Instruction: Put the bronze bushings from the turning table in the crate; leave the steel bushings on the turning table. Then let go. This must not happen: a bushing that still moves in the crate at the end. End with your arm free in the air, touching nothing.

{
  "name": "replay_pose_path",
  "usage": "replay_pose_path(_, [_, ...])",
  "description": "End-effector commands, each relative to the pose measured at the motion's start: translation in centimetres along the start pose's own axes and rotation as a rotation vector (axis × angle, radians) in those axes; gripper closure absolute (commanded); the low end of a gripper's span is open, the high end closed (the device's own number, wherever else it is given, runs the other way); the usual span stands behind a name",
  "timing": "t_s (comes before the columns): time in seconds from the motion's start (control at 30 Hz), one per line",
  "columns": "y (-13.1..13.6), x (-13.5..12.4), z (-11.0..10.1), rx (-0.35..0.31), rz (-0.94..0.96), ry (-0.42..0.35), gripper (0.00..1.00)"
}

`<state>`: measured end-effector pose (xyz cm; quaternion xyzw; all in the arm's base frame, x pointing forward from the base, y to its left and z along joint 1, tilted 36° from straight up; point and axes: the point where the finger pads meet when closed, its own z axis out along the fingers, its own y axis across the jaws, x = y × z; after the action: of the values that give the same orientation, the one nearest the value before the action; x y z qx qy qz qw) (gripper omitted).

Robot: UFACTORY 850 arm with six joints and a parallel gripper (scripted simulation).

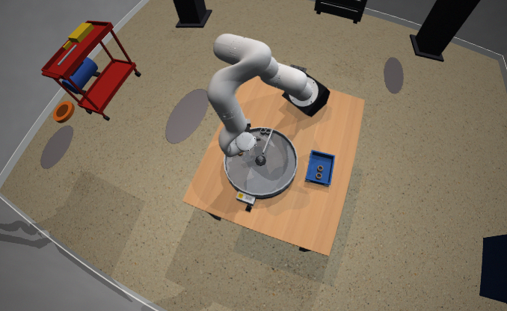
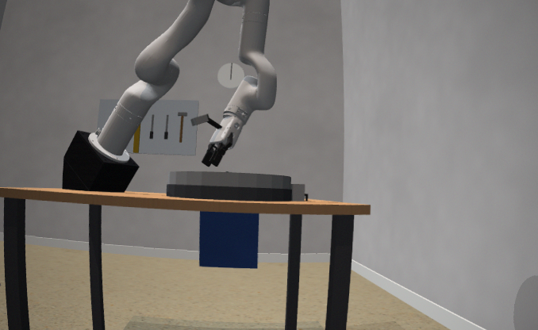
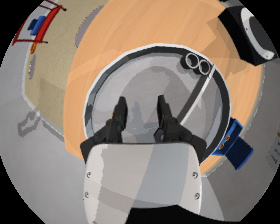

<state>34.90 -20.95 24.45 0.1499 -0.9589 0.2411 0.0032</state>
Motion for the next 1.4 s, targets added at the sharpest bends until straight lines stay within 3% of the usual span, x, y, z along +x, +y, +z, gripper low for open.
replay_pose_path(0.0, [1.3,0.6,0.4,-0.075,0.137,-0.062,0.46])
replay_pose_path(0.63, [2.6,1.3,0.5,-0.232,0.711,-0.293,0.46])
replay_pose_path(1.03, [0.8,2.1,0.1,-0.249,1.035,-0.431,0.46])
replay_pose_path(1.37, [0.5,2.2,0.1,-0.248,1.077,-0.449,0.46])
